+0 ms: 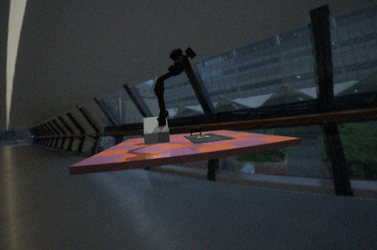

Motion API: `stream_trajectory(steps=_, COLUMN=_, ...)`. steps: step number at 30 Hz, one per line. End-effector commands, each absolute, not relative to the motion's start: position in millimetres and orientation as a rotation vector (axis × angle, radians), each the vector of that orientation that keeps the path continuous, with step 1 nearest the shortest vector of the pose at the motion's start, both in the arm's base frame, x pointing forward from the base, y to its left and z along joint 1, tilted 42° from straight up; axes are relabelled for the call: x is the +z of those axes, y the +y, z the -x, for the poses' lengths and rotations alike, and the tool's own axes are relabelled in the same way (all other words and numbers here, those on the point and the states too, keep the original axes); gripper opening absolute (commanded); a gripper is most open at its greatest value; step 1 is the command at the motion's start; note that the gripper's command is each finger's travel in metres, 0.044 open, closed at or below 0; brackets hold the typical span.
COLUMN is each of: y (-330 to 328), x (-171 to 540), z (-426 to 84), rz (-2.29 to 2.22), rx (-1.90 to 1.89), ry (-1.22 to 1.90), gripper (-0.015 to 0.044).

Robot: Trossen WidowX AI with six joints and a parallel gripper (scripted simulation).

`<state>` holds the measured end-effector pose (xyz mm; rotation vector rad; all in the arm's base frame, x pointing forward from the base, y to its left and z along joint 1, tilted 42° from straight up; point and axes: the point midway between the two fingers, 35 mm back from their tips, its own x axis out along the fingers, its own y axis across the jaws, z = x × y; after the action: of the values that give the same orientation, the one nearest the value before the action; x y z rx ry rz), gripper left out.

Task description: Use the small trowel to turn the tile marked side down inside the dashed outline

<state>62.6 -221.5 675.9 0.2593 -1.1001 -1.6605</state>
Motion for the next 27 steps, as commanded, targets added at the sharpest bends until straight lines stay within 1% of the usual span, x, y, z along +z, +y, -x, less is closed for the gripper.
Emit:
stream_trajectory(steps=1, y=-221.5, x=675.9, z=-62.6, rz=-0.259, rx=-1.660, ry=-1.100, gripper=0.0000)
stream_trajectory(steps=8, y=-221.5, x=675.9, z=-62.6, rz=-0.259, rx=-1.660, ry=-1.100, gripper=0.0000)
stream_trajectory(steps=14, y=-221.8, x=675.9, z=-63.7, rz=-0.257, rx=-1.657, ry=-1.098, gripper=0.0153)
stream_trajectory(steps=18, y=-226.8, x=675.1, z=-86.2, rz=-0.221, rx=-1.597, ry=-1.063, gripper=0.0258)
stream_trajectory(steps=19, y=-231.0, x=672.6, z=-97.5, rz=-0.217, rx=-1.583, ry=-1.037, gripper=0.0270)
stream_trajectory(steps=27, y=-252.3, x=647.1, z=-186.2, rz=-0.209, rx=-1.467, ry=-0.833, gripper=0.0270)
